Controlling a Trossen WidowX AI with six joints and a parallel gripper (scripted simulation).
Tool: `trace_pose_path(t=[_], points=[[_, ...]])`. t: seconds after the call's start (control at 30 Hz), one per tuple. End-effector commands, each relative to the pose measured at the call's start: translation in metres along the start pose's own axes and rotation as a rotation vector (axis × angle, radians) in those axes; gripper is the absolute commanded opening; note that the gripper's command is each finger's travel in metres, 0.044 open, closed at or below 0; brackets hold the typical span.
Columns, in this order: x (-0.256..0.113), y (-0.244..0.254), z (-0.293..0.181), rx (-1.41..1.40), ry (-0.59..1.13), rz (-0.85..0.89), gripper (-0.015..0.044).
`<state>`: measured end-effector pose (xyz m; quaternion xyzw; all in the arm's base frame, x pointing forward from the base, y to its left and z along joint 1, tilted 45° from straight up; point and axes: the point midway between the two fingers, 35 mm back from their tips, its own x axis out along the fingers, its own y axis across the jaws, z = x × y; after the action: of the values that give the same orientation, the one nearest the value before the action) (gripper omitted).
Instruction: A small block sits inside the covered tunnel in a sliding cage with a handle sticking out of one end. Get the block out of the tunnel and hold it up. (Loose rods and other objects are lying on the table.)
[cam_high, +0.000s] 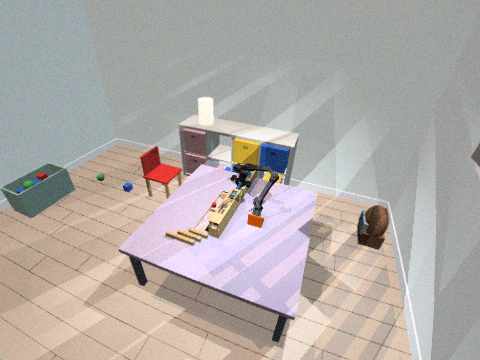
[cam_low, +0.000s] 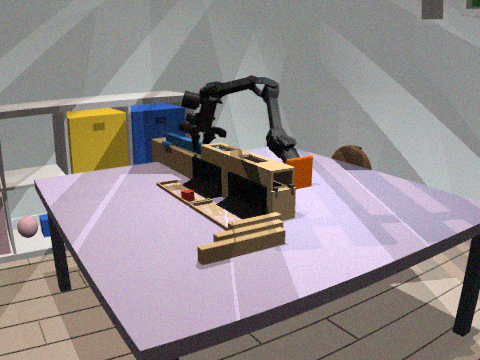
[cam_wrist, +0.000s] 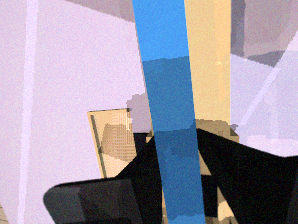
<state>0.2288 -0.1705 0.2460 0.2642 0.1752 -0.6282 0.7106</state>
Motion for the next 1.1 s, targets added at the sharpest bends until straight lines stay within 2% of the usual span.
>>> trace_pose_path(t=[0.0,0.97,1.07], points=[[0.002,-0.003,0.013,0.024,-0.047,-0.019,0.0],[0.002,-0.003,0.013,0.024,-0.047,-0.019,0.0],[0.0,0.0,0.001,0.002,-0.004,-0.002,0.0079]])
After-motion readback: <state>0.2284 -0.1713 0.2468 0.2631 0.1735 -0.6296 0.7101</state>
